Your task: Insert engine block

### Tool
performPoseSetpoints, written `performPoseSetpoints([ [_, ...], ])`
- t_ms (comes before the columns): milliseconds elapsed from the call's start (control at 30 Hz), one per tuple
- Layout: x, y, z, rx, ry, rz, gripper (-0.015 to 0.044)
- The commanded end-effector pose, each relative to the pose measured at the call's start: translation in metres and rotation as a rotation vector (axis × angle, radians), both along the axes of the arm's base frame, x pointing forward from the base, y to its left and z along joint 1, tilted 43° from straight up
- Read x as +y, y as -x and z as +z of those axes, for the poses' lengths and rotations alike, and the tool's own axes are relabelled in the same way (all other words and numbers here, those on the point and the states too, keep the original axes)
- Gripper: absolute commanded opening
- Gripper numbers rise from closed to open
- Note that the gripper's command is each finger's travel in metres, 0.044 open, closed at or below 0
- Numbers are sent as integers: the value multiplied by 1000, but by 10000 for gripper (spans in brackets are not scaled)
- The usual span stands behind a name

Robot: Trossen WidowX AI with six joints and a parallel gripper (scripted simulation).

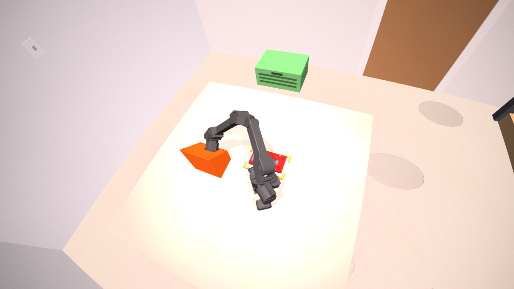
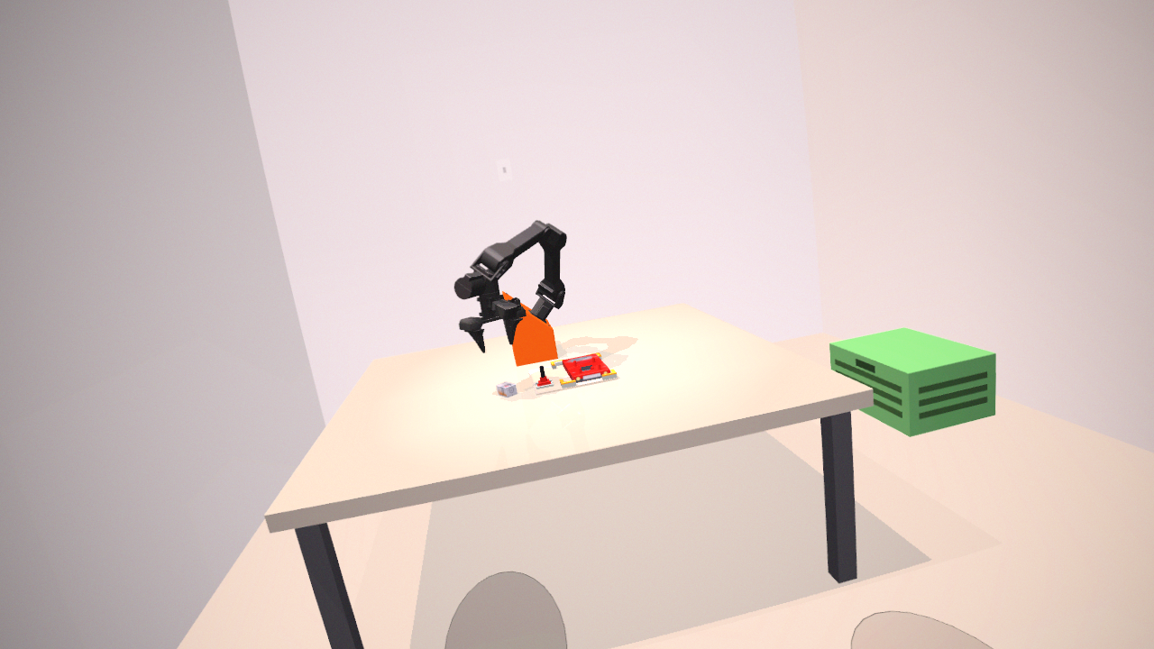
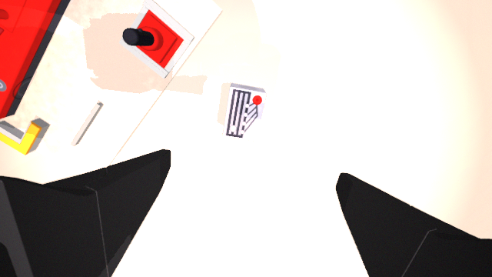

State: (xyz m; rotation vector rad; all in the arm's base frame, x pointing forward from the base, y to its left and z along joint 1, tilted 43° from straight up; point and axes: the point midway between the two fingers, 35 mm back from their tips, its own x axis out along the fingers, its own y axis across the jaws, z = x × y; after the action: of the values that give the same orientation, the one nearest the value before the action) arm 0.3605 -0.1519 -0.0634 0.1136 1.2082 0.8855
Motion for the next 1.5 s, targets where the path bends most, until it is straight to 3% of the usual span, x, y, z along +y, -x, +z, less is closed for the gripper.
performPoseSetpoints([
  [0, 1, 4, -6, 39, -30, -20, 440],
  [233, 48, 0, -55, 38, -33, -20, 440],
  [1200, 81, -3, -86, 38, -35, -20, 440],
  [1467, 81, -3, -86, 38, -35, -20, 230],
])
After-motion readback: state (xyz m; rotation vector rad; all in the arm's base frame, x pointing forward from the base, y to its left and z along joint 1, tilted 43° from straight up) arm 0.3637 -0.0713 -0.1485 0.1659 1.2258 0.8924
